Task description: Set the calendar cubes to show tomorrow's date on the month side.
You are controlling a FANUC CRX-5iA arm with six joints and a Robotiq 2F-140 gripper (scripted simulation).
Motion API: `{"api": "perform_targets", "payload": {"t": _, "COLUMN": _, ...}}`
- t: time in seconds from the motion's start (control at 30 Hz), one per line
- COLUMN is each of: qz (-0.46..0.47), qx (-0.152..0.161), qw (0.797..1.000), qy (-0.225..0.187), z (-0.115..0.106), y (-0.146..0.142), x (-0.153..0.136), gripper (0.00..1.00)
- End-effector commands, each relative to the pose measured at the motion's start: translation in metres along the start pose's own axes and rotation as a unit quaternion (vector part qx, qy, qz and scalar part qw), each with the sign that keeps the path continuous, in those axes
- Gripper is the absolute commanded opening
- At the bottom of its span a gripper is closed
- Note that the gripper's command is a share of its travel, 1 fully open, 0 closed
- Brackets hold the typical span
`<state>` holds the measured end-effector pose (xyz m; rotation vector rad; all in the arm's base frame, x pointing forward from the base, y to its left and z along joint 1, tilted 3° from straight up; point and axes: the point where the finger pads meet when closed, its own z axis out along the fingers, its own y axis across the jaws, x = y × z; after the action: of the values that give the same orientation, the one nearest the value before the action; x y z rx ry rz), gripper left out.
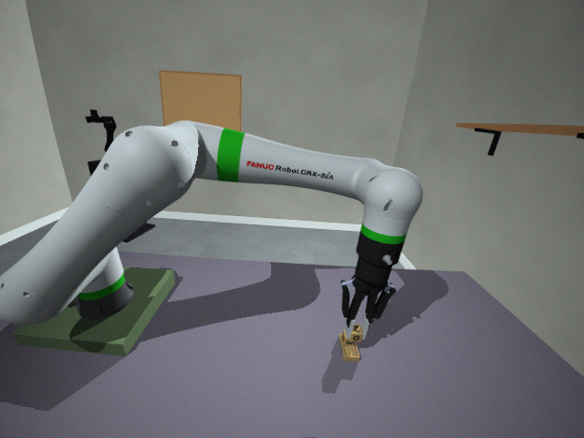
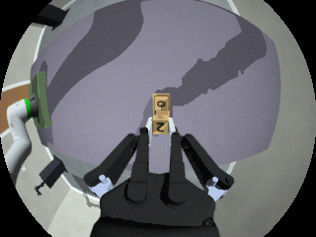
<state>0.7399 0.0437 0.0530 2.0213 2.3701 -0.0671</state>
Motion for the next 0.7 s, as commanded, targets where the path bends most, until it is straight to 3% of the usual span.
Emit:
{"api": "perform_targets", "payload": {"t": 0.0, "qz": 0.0, "qx": 0.0, "qw": 1.0, "qy": 0.0, "z": 0.009, "y": 0.001, "x": 0.0, "gripper": 0.25}}
{"api": "perform_targets", "payload": {"t": 0.67, "qz": 0.0, "qx": 0.0, "qw": 1.0, "qy": 0.0, "z": 0.023, "y": 0.001, "x": 0.0, "gripper": 0.25}}
